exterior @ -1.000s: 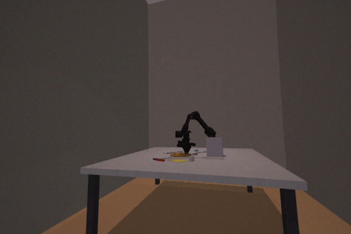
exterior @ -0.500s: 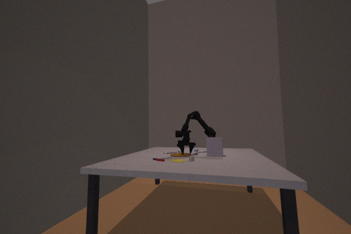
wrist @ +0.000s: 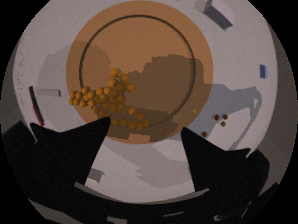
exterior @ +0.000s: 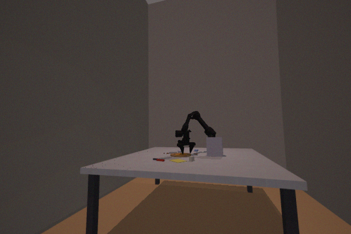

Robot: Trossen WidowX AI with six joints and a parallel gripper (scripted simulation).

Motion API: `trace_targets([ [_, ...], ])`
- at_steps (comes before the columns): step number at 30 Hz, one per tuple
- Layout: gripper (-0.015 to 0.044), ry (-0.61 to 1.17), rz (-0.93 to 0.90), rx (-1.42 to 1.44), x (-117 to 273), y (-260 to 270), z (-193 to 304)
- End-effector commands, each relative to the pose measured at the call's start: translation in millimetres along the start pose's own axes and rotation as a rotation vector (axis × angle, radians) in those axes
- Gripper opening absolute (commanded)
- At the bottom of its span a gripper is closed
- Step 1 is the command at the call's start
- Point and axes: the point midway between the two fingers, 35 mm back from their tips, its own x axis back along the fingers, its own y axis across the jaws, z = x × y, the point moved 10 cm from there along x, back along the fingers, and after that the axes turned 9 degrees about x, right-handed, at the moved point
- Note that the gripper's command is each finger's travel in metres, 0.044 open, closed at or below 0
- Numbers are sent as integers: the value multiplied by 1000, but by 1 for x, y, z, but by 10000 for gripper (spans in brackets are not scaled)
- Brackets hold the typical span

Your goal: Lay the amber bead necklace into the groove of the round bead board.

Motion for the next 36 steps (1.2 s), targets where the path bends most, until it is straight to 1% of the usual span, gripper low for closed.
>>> trace_targets([
  [1,440,4,-2,-4,0,0,0],
  [3,440,4,-2,-4,0,0,0],
  [5,387,4,-2,50,4,1,-2],
  [8,309,4,-4,293,23,6,-8],
  [10,256,4,-4,401,32,7,-11],
  [15,125,4,-4,415,33,8,-11],
  [20,120,4,-4,415,31,8,-11],
  [25,120,4,-4,415,17,8,-11],
  [26,120,4,-4,415,17,8,-11],
  [27,120,-1,-13,404,25,9,-12],
  [36,120,0,-10,407,14,9,-12],
])
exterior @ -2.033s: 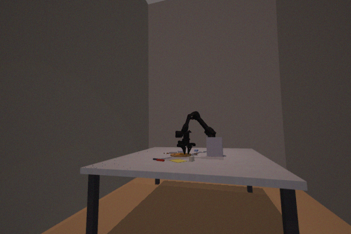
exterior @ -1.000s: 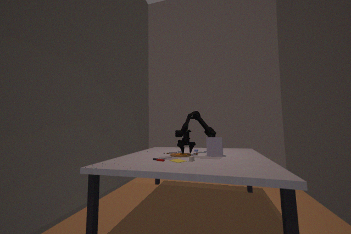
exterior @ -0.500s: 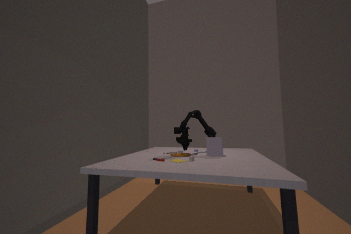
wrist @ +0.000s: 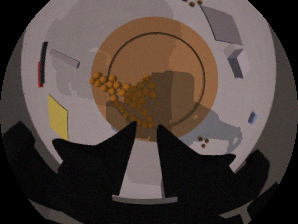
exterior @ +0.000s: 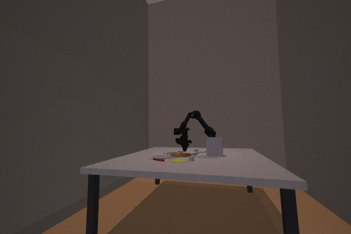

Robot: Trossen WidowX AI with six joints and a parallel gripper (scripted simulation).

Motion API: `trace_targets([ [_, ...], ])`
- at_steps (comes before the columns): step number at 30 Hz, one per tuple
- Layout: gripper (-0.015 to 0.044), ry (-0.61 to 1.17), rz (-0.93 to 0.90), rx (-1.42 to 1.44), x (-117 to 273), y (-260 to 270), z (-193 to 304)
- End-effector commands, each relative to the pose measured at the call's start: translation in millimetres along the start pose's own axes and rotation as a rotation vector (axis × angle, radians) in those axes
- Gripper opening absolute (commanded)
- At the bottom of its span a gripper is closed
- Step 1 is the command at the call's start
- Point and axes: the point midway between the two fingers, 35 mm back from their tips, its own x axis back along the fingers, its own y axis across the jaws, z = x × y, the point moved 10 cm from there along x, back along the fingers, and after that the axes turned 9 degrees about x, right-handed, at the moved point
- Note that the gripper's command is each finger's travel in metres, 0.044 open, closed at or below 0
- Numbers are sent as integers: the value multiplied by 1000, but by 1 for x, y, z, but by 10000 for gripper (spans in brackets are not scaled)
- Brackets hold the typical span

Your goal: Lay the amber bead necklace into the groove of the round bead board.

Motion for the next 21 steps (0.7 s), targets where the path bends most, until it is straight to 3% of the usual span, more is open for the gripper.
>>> trace_targets([
  [1,120,4,7,7,-8,-1,1],
  [20,120,8,13,13,-28,-2,3],
  [21,94,7,8,7,-26,-1,1],
])
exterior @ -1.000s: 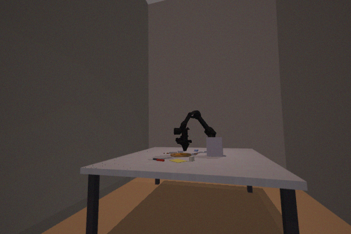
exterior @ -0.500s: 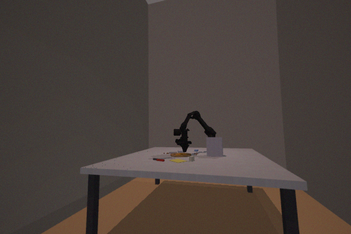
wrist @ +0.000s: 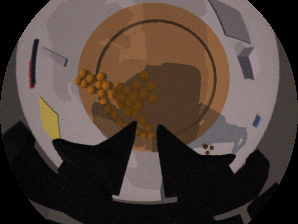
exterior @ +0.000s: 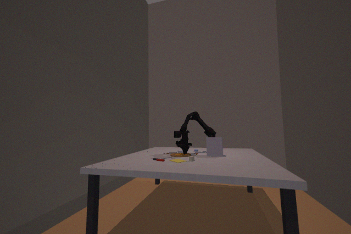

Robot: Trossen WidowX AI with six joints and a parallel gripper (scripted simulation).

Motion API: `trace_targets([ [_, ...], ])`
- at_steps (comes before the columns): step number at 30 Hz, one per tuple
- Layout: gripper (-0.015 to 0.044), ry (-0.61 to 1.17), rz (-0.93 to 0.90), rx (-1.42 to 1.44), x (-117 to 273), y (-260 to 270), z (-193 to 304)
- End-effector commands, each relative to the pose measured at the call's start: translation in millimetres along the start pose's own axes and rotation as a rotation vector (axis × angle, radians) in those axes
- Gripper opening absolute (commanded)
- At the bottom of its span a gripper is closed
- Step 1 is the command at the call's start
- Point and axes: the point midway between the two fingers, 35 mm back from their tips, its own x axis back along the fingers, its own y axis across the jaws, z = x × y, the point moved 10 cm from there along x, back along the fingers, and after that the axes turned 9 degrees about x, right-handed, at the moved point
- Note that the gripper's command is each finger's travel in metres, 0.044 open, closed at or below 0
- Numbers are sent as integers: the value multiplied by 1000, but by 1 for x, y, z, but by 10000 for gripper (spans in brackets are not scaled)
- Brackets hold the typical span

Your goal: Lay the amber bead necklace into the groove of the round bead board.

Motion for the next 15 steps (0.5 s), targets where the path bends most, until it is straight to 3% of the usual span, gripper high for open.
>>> trace_targets([
  [1,67,-1,0,0,0,0,0],
  [4,0,-1,0,0,0,0,0],
  [15,0,-1,0,0,0,0,0],
])
